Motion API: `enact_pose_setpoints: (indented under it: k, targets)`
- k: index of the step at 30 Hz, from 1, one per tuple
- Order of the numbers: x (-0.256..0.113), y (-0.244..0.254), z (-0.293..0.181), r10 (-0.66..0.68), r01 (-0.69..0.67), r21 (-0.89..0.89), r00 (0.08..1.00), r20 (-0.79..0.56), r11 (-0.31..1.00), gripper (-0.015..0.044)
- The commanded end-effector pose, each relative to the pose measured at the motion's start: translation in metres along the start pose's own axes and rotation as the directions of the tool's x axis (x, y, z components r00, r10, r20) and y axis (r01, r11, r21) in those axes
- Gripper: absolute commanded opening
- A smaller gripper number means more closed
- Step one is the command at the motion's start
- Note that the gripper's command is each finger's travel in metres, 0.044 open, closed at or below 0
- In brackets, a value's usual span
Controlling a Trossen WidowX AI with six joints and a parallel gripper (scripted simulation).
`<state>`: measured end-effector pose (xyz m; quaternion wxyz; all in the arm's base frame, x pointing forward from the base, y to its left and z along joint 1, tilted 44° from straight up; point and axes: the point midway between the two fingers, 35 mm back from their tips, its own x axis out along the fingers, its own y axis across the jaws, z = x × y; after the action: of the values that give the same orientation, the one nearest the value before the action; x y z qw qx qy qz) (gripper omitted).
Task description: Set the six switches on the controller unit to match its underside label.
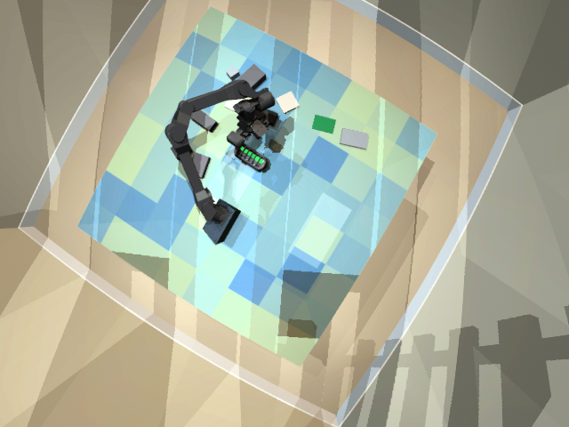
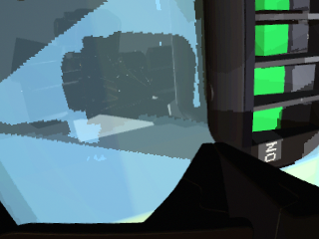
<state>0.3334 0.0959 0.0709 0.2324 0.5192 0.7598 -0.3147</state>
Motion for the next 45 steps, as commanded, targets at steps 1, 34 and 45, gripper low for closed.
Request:
enact_pose_setpoints:
  k: [1,34,45]
  targets:
    - [0.000,0.000,0.000,0.000,0.000,0.000,1.000,0.000,1.000,0.0000]
    - [0.008,-0.059,-0.007,0.287,-0.290,-0.005,0.942,0.175,0.957,0.0440]
    - [0.025,-0.054,-0.008,0.286,-0.289,-0.005,0.942,0.175,0.957,0.0440]
